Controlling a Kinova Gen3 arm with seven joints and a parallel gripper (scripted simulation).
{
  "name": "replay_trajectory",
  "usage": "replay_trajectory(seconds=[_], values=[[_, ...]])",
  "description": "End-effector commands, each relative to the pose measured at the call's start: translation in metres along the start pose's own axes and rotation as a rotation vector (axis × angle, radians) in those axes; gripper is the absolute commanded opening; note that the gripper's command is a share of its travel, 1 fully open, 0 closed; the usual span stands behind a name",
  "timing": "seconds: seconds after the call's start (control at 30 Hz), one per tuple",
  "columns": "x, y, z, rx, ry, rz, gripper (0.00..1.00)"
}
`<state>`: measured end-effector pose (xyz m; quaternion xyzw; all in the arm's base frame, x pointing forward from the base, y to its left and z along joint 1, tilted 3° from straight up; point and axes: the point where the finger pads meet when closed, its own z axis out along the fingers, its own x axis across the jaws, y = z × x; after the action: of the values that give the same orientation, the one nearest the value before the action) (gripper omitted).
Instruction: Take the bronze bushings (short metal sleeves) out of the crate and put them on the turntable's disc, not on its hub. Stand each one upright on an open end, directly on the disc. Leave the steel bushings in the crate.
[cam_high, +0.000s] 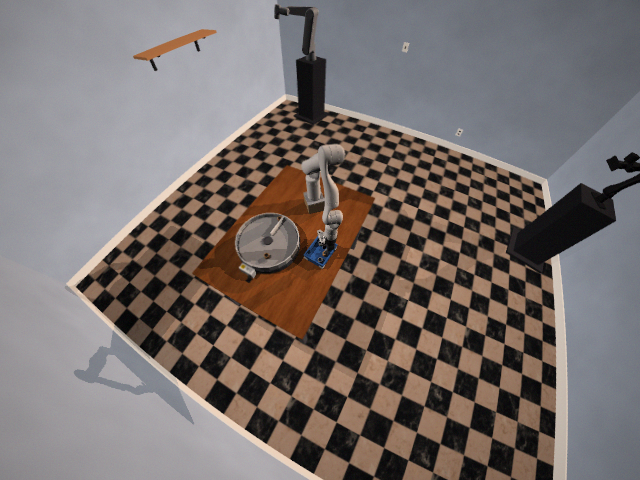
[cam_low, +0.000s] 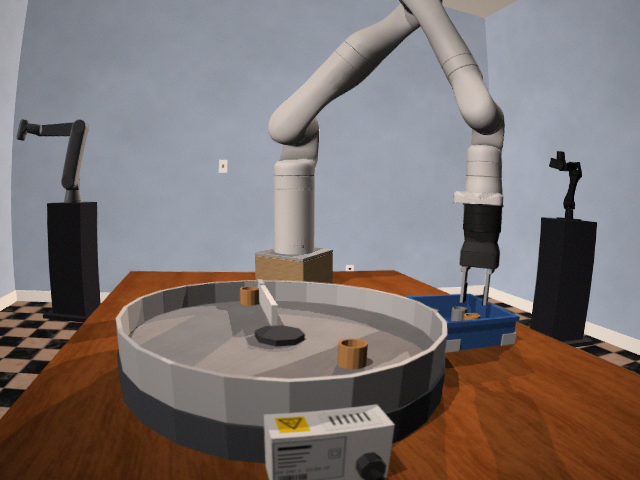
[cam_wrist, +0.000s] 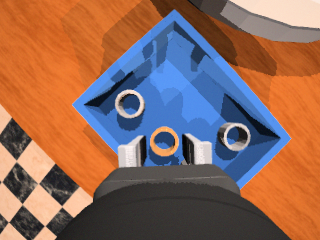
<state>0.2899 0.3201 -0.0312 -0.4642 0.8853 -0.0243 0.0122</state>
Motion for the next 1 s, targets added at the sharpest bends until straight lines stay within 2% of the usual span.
replay_trajectory(seconds=[0.0, 0.47, 0.97], values=[[0.0, 0.0, 0.001, 0.0, -0.001, 0.0, 0.76], [0.0, 0.0, 0.018, 0.0, -0.001, 0.0, 0.76], [0.0, 0.0, 0.019, 0.0, -0.001, 0.0, 0.76]])
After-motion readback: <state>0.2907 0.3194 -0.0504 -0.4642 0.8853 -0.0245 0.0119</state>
